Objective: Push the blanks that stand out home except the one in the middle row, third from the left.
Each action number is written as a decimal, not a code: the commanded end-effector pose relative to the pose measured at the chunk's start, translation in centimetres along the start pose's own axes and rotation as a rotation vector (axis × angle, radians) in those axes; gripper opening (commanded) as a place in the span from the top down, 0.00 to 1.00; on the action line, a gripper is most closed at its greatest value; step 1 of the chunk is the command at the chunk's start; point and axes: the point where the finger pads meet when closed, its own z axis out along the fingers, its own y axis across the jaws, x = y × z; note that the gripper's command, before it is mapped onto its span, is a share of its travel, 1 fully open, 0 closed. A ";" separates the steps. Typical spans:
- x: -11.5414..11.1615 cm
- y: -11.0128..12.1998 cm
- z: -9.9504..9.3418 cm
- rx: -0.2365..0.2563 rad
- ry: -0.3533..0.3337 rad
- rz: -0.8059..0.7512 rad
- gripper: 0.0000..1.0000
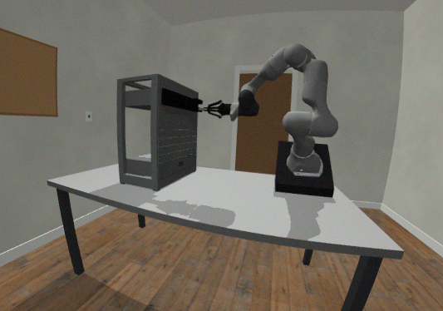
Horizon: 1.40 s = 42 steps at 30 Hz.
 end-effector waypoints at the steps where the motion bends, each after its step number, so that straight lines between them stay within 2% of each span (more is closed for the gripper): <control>1: -0.1 -0.1 0.1 0.002 -0.003 -0.002 1.00; 42: -0.3 -0.3 2.1 0.002 -0.003 -0.002 1.00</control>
